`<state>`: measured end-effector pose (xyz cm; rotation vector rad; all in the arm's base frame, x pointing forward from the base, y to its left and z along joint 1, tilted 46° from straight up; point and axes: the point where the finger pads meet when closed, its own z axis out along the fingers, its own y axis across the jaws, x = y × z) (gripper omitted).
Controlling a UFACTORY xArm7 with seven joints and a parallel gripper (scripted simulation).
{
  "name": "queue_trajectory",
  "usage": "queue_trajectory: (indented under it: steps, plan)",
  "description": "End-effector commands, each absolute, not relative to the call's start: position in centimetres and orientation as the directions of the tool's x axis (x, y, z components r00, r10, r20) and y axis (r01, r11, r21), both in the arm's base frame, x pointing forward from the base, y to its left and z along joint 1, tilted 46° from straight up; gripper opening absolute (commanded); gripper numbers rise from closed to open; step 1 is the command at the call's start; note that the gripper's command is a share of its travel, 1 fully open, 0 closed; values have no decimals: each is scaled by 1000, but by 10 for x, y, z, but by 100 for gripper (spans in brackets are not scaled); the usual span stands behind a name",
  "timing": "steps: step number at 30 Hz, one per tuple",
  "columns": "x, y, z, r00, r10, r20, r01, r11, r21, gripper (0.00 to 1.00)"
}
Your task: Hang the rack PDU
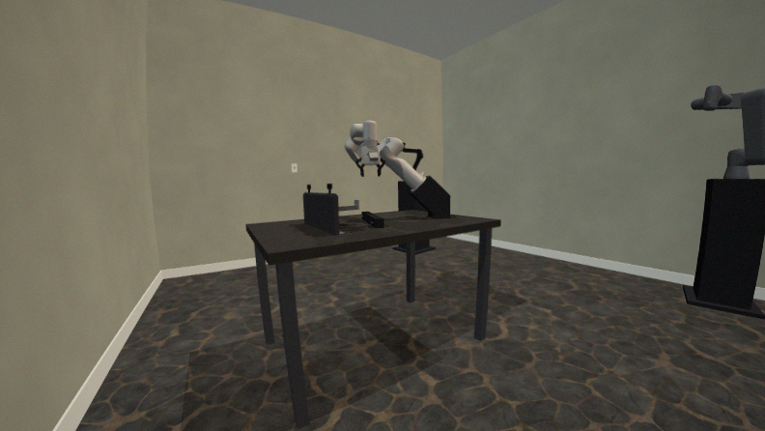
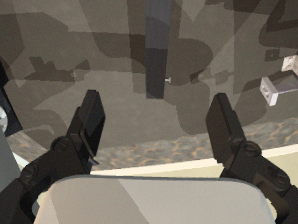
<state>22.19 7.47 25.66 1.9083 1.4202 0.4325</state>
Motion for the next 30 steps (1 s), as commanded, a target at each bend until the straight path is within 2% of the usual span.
queue_trajectory:
  steps: [1,13,30]
  plan:
    - [239,68,242,340,930,-138,691,-147,708,97]
    - [283,45,194,340,930,-138,691,-147,708,97]
    - [316,27,158,340,930,-138,691,-147,708,97]
